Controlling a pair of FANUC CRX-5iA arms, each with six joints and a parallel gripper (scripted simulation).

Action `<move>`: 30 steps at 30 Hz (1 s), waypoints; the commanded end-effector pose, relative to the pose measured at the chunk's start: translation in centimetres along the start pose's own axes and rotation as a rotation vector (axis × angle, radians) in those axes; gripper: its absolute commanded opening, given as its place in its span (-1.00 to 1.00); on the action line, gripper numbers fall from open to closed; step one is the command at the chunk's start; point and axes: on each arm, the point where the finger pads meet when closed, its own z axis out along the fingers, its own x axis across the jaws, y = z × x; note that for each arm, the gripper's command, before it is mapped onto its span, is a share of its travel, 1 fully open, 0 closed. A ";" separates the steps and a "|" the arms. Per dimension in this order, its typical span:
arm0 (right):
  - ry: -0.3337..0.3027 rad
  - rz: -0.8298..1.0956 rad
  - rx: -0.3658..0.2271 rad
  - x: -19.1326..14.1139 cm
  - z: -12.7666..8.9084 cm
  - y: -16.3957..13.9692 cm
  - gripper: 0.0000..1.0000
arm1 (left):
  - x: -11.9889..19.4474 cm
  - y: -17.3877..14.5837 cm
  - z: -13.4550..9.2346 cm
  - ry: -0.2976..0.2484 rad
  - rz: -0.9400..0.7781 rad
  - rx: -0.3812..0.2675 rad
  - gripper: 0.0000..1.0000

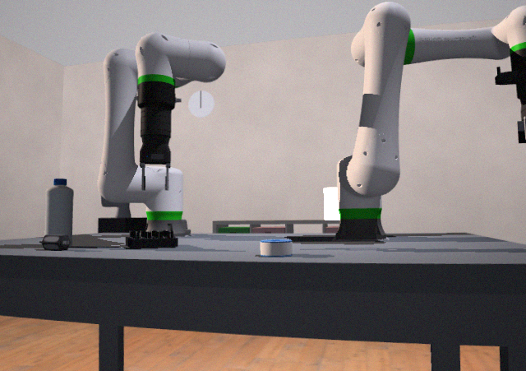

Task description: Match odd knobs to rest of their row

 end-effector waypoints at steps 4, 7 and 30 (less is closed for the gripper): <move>0.000 0.000 -0.001 -0.3 -3.2 -1.2 1.00 | 0.0 0.0 -0.1 0.000 0.000 -0.002 1.00; 0.000 0.000 -0.001 -0.4 -3.8 -1.5 1.00 | 0.0 0.0 -0.1 0.000 0.000 -0.002 1.00; 0.000 0.000 -0.001 -0.4 -4.3 -1.7 1.00 | 0.0 0.0 -0.1 0.000 0.000 -0.002 1.00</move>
